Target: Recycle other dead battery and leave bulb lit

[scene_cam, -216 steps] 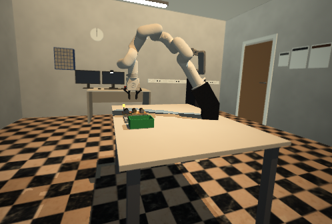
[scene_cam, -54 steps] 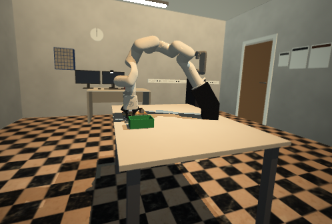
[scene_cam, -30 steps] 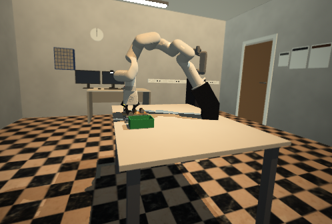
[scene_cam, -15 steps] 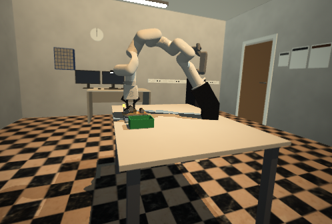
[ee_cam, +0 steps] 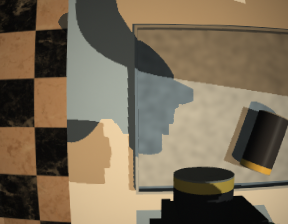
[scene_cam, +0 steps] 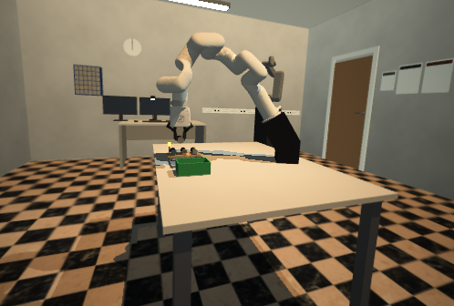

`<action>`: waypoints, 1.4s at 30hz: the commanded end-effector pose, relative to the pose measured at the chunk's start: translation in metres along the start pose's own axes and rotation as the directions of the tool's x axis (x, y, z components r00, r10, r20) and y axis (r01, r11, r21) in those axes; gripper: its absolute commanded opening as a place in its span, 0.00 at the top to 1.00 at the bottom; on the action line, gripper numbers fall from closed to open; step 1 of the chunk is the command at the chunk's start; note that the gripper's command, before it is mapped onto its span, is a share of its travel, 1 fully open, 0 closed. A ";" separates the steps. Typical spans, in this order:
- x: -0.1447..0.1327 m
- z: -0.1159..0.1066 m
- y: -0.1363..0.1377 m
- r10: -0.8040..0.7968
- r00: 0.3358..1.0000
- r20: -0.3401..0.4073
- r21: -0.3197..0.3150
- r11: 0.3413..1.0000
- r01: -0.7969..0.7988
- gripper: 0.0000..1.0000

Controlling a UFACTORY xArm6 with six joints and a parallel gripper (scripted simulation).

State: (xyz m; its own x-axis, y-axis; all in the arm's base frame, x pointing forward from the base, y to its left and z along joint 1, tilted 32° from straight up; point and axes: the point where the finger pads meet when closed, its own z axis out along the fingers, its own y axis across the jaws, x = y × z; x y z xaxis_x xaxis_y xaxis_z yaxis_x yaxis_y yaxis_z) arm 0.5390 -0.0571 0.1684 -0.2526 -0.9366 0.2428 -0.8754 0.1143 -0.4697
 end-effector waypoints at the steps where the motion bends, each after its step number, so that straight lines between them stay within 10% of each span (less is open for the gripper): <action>1: -0.036 -0.002 0.003 0.002 1.000 -0.001 0.006 1.000 -0.002 0.72; 8: -0.119 -0.002 0.015 0.002 1.000 -0.001 0.006 1.000 -0.002 0.72; 35: -0.121 -0.001 0.015 0.003 1.000 -0.001 0.006 1.000 -0.003 0.72; 42: -0.121 0.055 0.015 0.003 1.000 -0.001 0.006 1.000 -0.003 0.72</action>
State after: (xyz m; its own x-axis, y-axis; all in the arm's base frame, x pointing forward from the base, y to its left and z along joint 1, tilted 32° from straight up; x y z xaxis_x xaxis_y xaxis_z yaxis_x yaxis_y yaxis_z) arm 0.5693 0.0443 0.0994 -0.2552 -0.9359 0.2428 -0.8736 0.1156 -0.4727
